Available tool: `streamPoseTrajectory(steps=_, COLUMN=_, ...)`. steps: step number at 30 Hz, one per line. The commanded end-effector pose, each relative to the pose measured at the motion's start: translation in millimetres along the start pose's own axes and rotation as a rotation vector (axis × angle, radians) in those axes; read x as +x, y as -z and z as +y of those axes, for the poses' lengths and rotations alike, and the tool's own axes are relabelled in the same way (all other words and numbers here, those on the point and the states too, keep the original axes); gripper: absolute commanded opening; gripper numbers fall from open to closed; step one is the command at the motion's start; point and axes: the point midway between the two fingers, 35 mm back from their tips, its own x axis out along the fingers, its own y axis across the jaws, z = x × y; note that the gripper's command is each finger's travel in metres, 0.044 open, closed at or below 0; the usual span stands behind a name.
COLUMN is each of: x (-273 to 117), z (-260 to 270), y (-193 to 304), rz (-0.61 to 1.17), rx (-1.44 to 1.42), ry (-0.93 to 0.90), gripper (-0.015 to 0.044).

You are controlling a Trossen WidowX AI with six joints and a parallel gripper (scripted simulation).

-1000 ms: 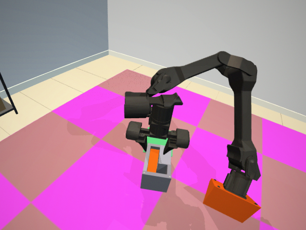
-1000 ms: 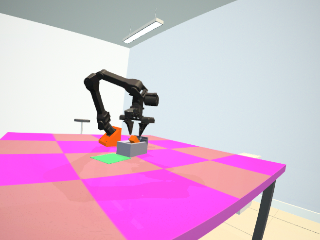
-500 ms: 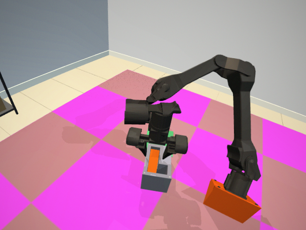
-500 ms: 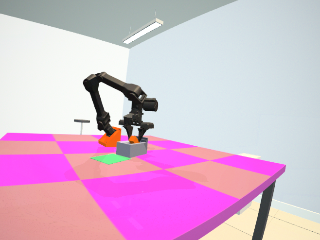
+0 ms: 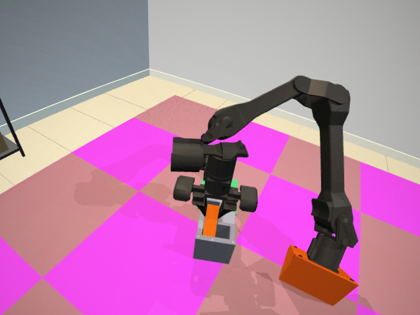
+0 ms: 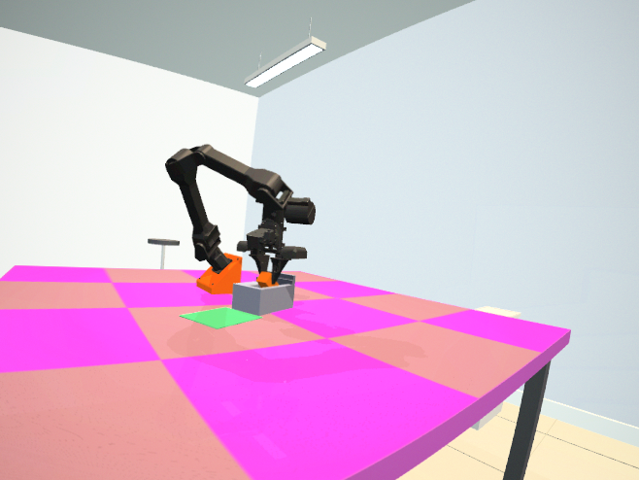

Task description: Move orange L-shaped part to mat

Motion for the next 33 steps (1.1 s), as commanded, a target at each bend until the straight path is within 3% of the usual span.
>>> streamPoseTrajectory(steps=1, x=0, z=0, y=0, rz=0.000, rx=0.001, ry=0.001, gripper=0.0095)
streamPoseTrajectory(steps=3, x=0, z=0, y=0, rz=0.000, rx=0.001, ry=0.001, gripper=0.0082)
streamPoseTrajectory(steps=7, x=0, z=0, y=0, rz=0.000, rx=0.001, ry=0.001, gripper=0.0000)
streamPoseTrajectory(steps=33, x=-31, z=0, y=0, rz=-0.004, rx=-0.003, ry=-0.002, gripper=0.0000)
